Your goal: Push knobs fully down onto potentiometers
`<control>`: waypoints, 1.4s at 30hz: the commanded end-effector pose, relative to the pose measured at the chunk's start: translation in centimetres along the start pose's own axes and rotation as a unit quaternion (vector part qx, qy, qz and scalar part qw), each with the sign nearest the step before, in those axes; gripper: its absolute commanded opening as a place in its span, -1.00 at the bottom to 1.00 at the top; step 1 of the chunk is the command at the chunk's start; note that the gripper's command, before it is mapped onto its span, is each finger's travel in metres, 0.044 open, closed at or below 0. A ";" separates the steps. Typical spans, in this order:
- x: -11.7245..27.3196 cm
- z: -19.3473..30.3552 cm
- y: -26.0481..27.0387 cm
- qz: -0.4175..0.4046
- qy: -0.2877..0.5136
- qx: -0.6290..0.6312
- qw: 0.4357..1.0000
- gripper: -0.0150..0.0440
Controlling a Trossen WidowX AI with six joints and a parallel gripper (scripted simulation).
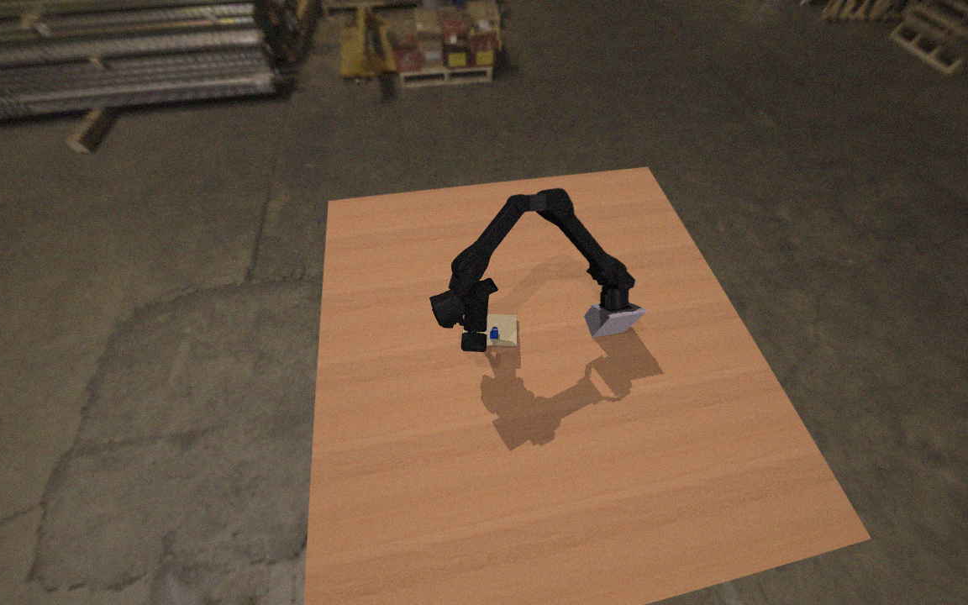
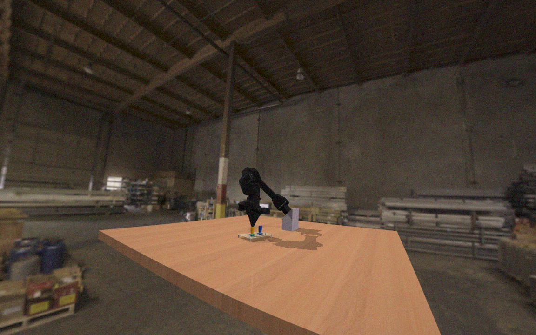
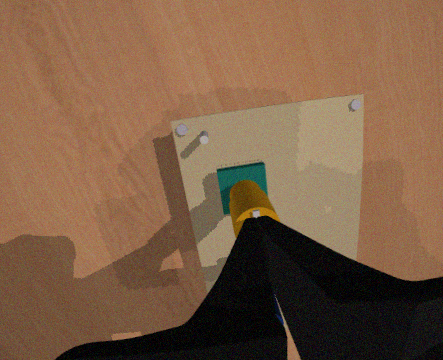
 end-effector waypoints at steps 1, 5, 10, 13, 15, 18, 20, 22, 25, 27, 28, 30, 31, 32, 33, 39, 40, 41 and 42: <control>0.2 -0.1 0.1 0.003 0.003 -0.003 1.000 -0.49; 0.8 -0.1 0.1 0.003 0.003 -0.003 1.000 -0.49; 1.0 0.0 0.0 0.004 0.003 -0.001 1.000 -0.40; 1.0 0.0 0.0 0.004 0.003 -0.001 1.000 -0.14; 1.0 0.0 0.0 0.004 0.003 -0.001 1.000 0.04; 1.1 0.1 0.0 0.004 0.003 -0.001 1.000 0.31; 1.7 1.6 -0.4 0.003 0.003 0.000 1.000 0.49; 2.6 3.8 -1.0 0.001 0.004 0.000 1.000 0.67; 3.5 7.2 -2.2 0.000 0.005 0.001 1.000 0.93; 3.9 9.5 -3.1 0.000 0.006 0.001 1.000 1.00; 4.0 10.7 -3.6 0.000 0.006 0.001 1.000 1.00; 4.1 13.0 -4.6 0.001 0.007 0.001 1.000 1.00; 4.1 14.2 -5.2 0.001 0.007 0.001 1.000 1.00; 4.0 15.4 -5.7 0.002 0.007 0.001 1.000 1.00; 3.9 16.3 -6.2 0.003 0.007 0.001 1.000 1.00; 3.8 17.1 -6.6 0.004 0.007 0.000 1.000 1.00; 3.8 17.1 -6.6 0.004 0.007 0.000 1.000 1.00; 3.8 17.1 -6.6 0.004 0.007 0.000 1.000 1.00; 3.8 17.1 -6.6 0.004 0.007 0.000 1.000 1.00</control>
Point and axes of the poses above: the point midway between the two fingers, 35 mm back from their tips, its own x axis back along the fingers, its own y axis across the jaws, z = x × y, the point moved 9 cm from there along x, back along the fingers, and after that the axes turned 9 degrees about -x, right-handed, at the moved point
